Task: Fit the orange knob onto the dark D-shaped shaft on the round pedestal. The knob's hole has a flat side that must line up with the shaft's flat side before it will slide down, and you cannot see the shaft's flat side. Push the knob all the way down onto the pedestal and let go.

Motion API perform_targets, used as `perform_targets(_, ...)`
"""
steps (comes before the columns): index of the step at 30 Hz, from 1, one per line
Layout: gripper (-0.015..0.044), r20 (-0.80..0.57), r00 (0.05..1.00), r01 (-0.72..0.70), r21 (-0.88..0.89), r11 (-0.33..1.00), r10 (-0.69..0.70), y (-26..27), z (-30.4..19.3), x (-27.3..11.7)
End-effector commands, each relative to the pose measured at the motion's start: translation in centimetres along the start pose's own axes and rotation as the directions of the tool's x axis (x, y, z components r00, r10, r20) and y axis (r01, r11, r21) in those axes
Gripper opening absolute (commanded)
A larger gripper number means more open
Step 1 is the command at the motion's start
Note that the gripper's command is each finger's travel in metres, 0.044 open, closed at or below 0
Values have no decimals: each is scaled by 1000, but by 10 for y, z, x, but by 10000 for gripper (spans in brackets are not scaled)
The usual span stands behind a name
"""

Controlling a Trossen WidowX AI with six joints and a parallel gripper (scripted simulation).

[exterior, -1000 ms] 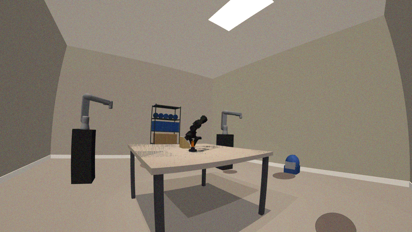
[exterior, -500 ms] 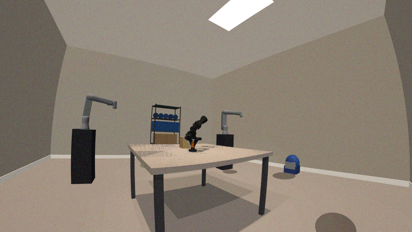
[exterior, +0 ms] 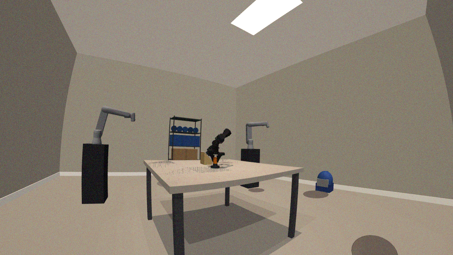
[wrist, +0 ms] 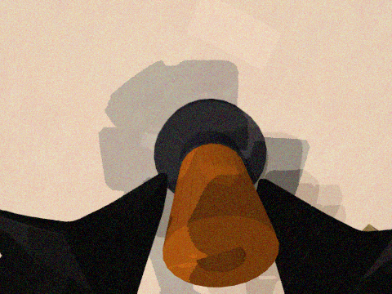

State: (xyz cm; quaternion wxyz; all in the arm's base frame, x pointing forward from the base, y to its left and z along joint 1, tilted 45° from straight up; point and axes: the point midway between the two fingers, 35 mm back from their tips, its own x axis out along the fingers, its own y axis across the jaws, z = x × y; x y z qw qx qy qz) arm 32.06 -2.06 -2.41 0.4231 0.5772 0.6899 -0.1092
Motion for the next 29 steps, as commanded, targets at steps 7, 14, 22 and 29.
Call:
perform_targets(7,440,0,1000,0,1,1000,0,0,0,0)
perform_targets(14,440,5,1000,3,2,1000,-3,2,4,-55)
perform_targets(22,440,3,1000,3,1,1000,-3,1,5,-96)
perform_targets(29,440,3,1000,3,1,1000,-3,1,5,-96)
